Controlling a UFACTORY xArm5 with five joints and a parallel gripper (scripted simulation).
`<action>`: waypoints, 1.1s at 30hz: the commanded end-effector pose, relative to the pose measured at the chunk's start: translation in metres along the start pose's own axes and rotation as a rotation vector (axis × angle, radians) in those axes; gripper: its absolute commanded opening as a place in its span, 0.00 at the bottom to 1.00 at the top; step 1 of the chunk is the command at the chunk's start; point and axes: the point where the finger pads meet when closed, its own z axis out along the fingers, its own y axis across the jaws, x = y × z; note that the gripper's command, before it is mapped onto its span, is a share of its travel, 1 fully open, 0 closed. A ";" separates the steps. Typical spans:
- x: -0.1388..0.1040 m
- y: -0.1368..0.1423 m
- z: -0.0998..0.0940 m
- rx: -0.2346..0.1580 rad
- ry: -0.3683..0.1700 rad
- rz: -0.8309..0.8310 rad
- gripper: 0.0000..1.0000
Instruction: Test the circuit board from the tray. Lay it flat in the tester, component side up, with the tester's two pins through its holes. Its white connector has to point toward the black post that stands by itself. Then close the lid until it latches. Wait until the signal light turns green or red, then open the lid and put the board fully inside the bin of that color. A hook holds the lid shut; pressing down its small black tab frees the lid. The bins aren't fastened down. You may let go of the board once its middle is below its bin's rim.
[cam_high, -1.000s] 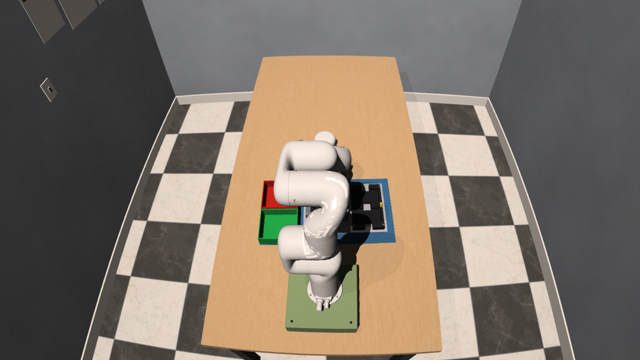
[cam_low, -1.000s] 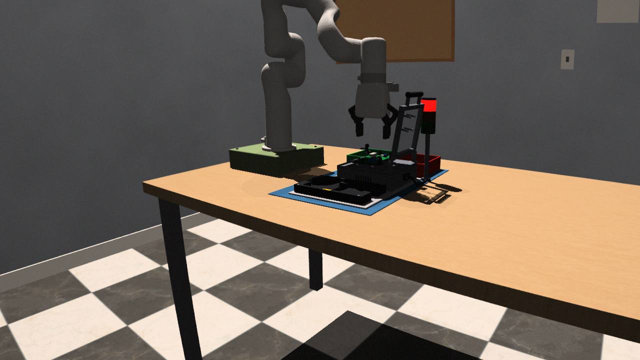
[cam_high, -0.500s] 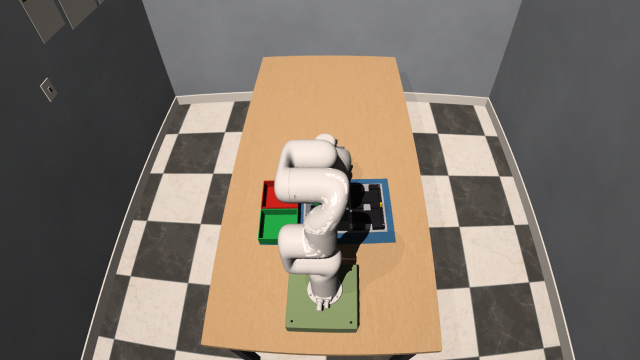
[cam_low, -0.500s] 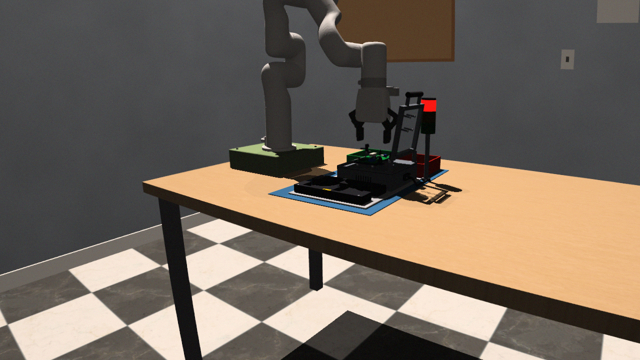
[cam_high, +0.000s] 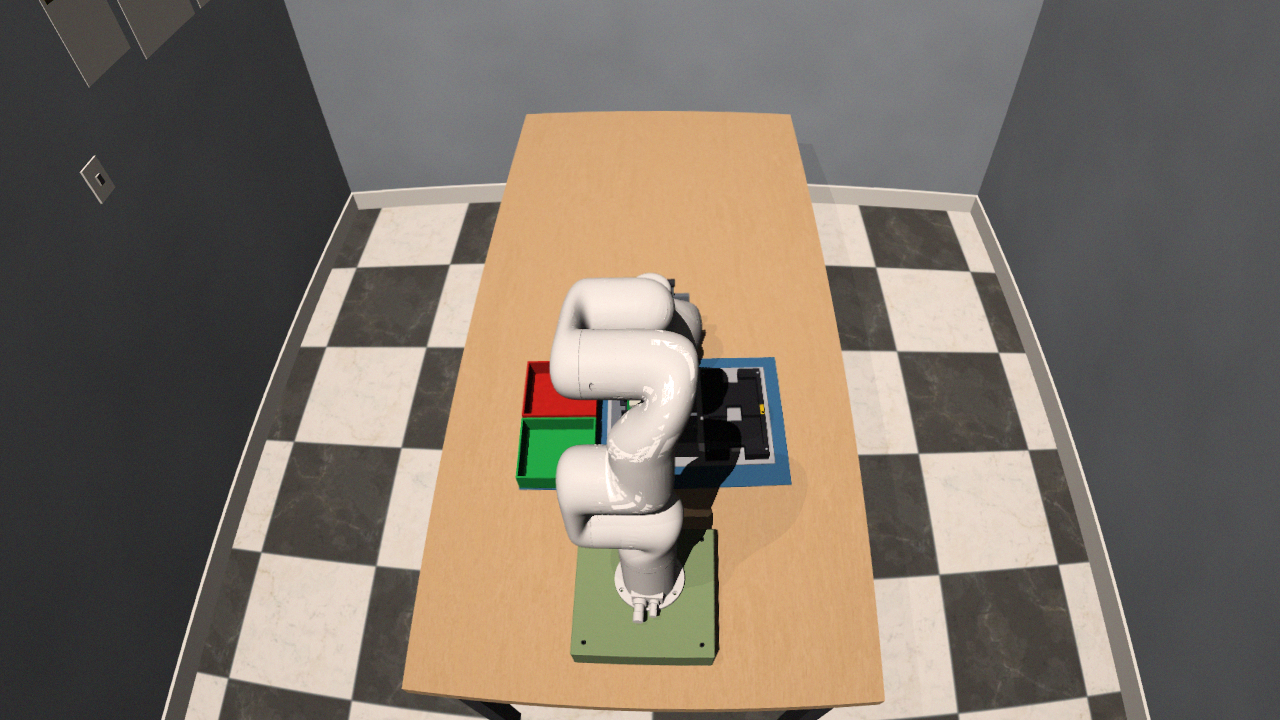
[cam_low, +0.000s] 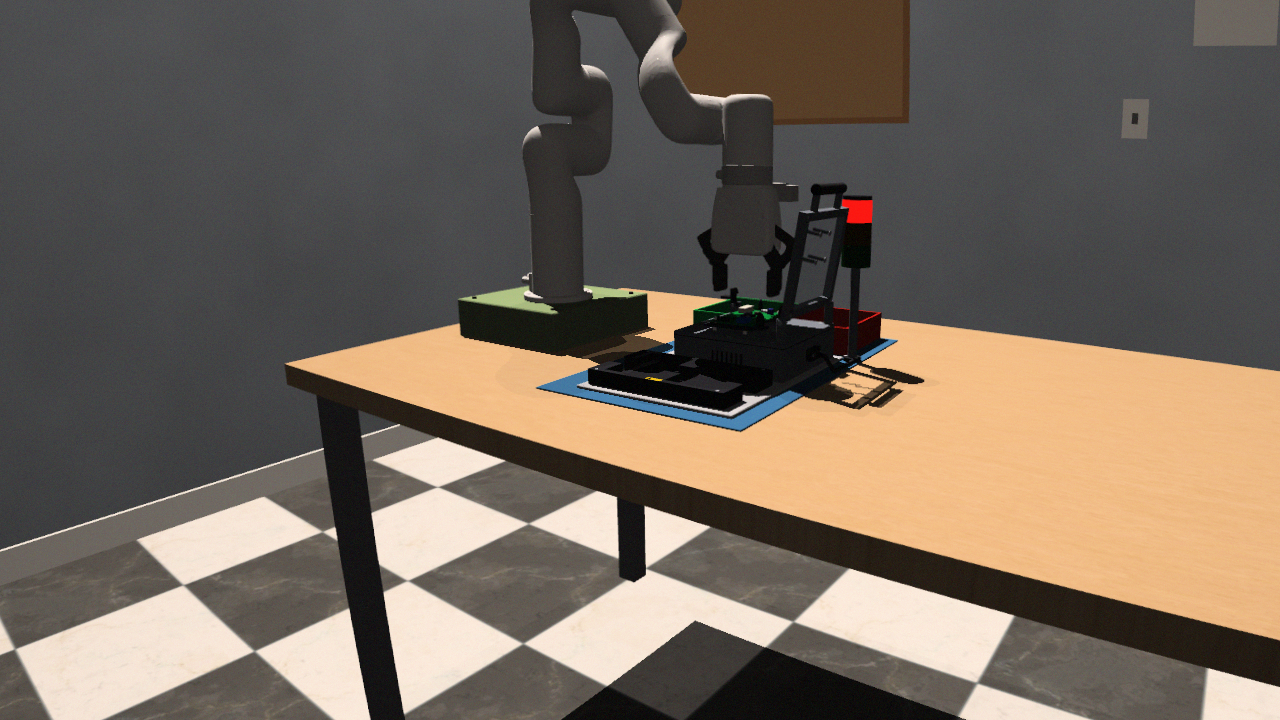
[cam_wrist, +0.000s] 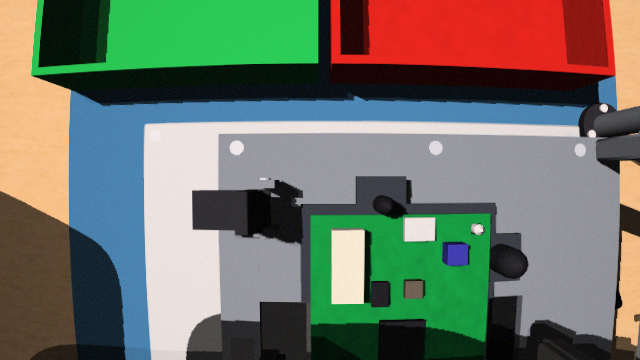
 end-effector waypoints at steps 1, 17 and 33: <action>0.000 0.002 0.015 -0.004 0.000 0.000 1.00; 0.000 0.003 0.036 -0.004 0.000 0.000 1.00; 0.000 0.003 0.036 -0.004 0.000 0.000 0.95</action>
